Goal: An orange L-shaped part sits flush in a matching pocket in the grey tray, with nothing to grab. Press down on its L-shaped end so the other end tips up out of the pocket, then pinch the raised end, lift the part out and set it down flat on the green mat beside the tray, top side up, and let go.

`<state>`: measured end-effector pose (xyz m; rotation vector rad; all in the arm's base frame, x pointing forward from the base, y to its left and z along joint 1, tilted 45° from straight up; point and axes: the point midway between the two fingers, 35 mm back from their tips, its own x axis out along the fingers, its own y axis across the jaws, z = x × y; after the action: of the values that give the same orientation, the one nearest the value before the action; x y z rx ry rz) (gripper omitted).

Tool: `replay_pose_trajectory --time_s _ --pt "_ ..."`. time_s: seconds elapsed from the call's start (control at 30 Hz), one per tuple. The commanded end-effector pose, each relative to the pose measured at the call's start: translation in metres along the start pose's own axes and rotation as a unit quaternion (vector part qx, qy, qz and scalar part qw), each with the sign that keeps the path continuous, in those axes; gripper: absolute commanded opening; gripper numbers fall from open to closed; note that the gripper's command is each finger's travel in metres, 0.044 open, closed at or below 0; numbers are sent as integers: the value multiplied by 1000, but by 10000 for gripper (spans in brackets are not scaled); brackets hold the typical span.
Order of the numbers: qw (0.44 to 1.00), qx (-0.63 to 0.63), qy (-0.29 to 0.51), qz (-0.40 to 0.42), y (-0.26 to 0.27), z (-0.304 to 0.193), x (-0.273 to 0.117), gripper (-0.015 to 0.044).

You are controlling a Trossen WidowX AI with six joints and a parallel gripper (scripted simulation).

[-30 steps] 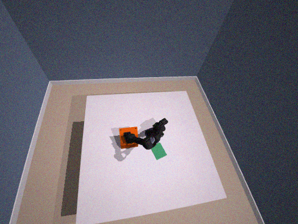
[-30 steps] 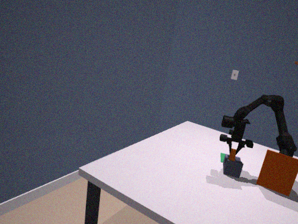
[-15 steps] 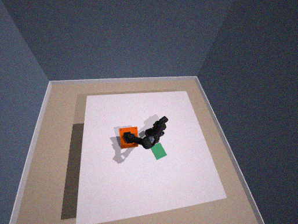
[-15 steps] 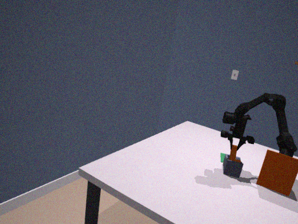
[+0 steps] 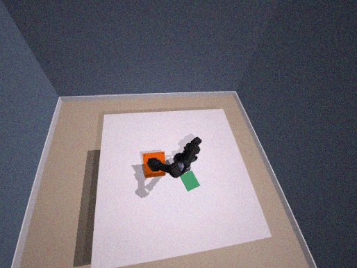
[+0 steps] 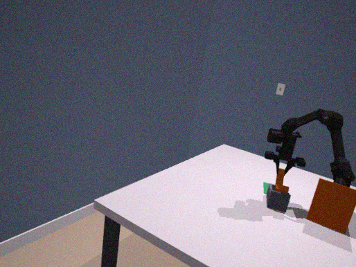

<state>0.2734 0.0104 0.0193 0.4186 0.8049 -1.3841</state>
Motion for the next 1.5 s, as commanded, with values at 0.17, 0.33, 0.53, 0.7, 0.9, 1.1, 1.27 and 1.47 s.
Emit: replay_pose_trajectory --time_s 0.17,0.33,0.53,0.7,0.9,1.1,1.27,1.47 --pt "1000 3 2 3 2 0 -7 0" --pt "1000 3 2 3 1 5 -9 0" --pt "1000 3 1 3 -2 34 -6 0" --pt "1000 4 1 3 -4 63 -5 0" --pt "1000 4 0 3 -8 96 -5 0" --pt "1000 4 -1 3 -11 128 -6 0" --pt "1000 4 -2 3 -13 155 -6 0" --pt "1000 4 -2 3 -15 167 -6 0"
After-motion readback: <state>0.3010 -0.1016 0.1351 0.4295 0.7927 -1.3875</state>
